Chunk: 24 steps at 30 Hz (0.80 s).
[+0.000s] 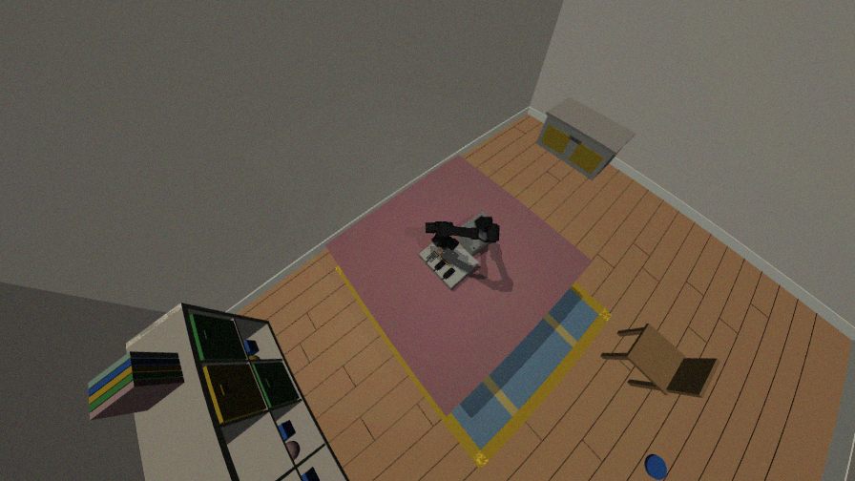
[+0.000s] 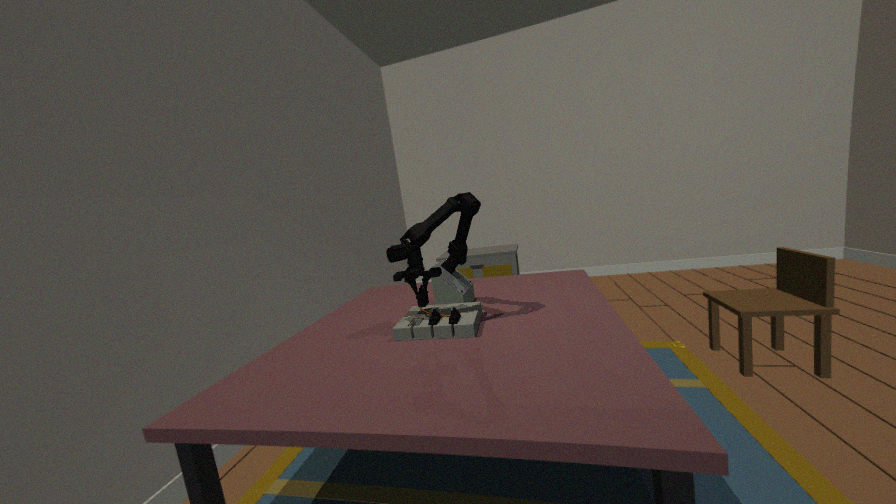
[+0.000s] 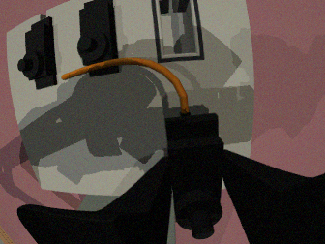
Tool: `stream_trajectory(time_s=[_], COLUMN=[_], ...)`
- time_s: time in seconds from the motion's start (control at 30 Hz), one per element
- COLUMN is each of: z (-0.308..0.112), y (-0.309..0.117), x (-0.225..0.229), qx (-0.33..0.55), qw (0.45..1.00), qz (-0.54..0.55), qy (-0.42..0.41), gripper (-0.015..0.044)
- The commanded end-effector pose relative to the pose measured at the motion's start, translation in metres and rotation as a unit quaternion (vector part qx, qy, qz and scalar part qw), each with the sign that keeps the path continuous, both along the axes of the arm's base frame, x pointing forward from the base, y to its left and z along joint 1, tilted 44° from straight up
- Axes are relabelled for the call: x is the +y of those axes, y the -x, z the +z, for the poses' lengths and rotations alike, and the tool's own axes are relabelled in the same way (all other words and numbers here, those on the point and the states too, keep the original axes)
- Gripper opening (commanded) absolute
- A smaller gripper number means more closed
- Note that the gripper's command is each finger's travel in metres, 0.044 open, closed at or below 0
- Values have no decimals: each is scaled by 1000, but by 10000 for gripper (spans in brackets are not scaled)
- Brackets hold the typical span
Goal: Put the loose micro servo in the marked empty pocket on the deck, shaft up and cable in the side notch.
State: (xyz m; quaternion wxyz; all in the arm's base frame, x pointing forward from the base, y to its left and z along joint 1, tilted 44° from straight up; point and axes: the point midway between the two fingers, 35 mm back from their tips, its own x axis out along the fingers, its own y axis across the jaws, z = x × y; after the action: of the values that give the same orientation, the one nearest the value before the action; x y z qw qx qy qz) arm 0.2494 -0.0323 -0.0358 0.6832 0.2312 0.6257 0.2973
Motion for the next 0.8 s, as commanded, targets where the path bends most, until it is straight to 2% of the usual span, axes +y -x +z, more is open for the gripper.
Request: stream_trajectory(time_s=[0.0, 0.77], z=[0, 9], y=[-1, -84], x=[-3, 1], qx=[8, 5], qw=[1000, 1000], qz=[-10, -10], qy=[4, 3], gripper=[0, 0])
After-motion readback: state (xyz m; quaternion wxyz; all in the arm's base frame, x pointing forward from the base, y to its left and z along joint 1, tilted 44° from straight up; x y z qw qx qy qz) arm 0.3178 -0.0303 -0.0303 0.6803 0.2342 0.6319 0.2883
